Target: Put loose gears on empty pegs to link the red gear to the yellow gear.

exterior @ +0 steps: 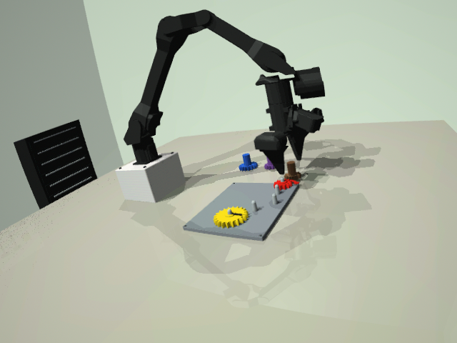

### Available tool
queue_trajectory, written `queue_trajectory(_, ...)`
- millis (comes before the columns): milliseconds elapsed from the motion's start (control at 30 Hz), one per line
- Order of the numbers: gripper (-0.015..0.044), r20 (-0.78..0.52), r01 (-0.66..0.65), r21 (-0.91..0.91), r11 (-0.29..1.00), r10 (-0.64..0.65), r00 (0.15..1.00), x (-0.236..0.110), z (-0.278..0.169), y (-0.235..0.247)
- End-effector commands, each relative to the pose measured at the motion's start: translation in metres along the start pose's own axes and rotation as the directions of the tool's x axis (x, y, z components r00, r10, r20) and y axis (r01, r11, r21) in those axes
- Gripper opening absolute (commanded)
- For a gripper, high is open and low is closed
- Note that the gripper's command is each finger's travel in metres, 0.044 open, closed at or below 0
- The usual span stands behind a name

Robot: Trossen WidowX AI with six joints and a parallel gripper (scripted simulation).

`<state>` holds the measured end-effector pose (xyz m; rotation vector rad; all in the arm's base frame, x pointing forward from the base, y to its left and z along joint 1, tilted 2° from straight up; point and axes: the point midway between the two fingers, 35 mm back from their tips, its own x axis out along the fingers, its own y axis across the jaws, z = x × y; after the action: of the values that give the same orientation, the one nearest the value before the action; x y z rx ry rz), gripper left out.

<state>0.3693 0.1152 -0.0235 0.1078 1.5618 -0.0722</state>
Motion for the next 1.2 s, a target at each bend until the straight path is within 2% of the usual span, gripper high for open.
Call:
queue_trajectory(0, 0.0414, 0.0, -0.004, 0.003, 1.0, 0.004, 1.0, 0.001, 0.0, 0.001)
queue_trajectory(433, 0.0073, 0.0, -0.004, 0.003, 1.0, 0.004, 1.0, 0.001, 0.0, 0.001)
queue_trajectory(733, 0.0, 0.0, -0.004, 0.003, 1.0, 0.004, 1.0, 0.001, 0.0, 0.001)
queue_trajectory(1167, 0.0, 0.003, -0.005, 0.0, 1.0, 0.005, 1.0, -0.028, 0.007, 0.005)
